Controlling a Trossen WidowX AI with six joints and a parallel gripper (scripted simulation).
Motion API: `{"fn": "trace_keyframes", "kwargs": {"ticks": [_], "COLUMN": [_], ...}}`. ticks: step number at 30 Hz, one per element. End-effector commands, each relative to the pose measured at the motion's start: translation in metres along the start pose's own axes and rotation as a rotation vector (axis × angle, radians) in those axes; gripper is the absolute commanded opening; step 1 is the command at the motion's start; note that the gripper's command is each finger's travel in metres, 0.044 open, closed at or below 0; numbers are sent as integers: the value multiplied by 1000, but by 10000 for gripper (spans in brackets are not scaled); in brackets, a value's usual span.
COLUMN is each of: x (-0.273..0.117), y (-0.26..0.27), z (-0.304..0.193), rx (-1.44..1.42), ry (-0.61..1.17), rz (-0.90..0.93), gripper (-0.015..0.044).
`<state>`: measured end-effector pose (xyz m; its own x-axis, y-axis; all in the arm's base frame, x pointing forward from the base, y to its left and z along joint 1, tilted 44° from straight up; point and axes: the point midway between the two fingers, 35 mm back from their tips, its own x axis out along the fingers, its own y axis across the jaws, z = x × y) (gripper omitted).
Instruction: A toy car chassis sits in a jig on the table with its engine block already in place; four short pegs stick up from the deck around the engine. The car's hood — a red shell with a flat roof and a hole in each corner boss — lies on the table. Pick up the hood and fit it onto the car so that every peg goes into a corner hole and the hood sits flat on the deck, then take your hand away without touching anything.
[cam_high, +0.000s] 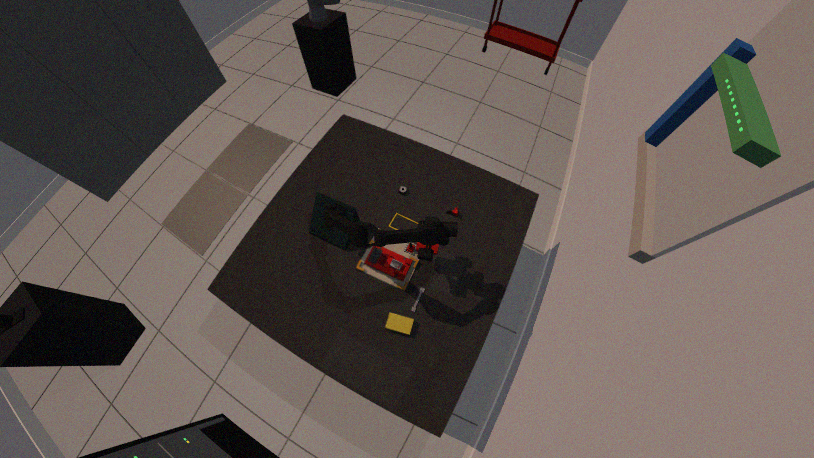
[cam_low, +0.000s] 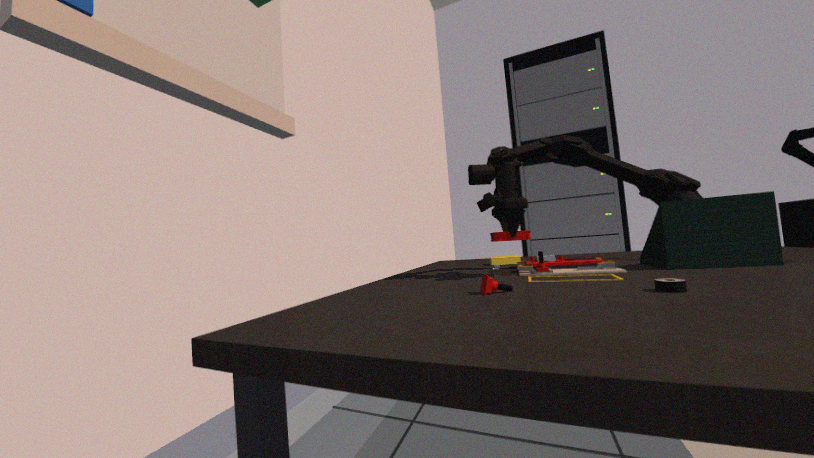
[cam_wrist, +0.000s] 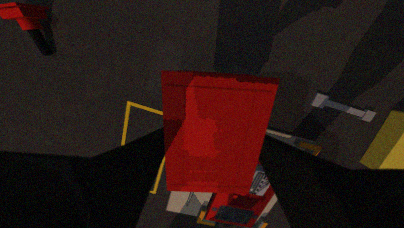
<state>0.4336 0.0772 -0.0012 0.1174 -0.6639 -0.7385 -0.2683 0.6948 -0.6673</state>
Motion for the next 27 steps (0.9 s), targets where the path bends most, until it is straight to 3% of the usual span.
{"fn": "trace_keyframes", "kwargs": {"ticks": [1, 27], "x": [-7, -6], "y": [-17, -80], "z": [-10, -91], "rx": [34, 162], "ry": [-10, 17], "rz": [-3, -14], "gripper": [0, 0]}}
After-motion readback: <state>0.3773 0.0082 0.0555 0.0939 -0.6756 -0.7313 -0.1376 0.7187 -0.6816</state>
